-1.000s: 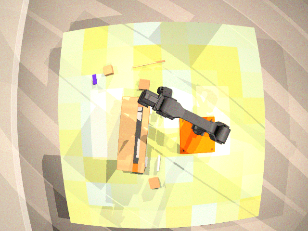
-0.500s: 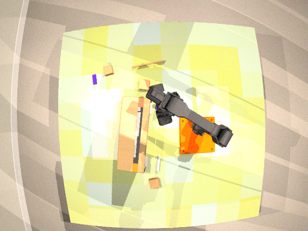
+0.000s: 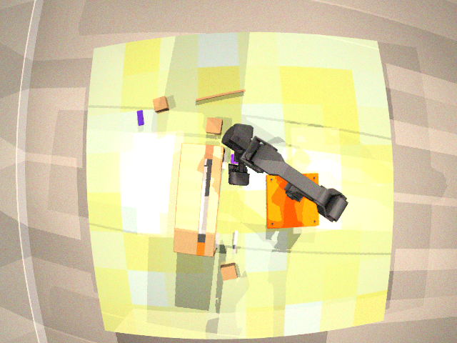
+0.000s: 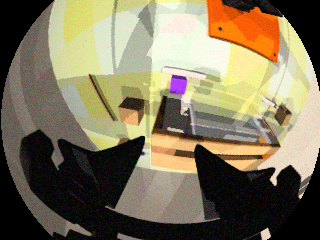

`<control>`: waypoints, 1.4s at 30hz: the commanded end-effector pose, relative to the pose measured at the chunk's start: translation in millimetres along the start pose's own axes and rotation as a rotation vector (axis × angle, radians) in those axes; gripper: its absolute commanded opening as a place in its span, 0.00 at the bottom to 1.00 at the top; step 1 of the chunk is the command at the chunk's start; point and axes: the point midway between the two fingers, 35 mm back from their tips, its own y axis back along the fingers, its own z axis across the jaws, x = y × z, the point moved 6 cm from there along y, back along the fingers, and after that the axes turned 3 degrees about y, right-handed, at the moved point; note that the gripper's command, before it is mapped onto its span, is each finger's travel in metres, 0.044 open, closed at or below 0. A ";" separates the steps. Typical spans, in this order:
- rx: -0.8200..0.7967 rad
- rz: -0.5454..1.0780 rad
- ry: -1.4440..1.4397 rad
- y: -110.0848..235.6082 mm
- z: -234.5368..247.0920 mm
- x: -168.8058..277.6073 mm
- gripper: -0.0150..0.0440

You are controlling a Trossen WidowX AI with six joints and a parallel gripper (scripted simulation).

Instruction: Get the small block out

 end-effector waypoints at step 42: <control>0.007 -0.001 -0.013 -124.7 -4.6 -56.9 0.74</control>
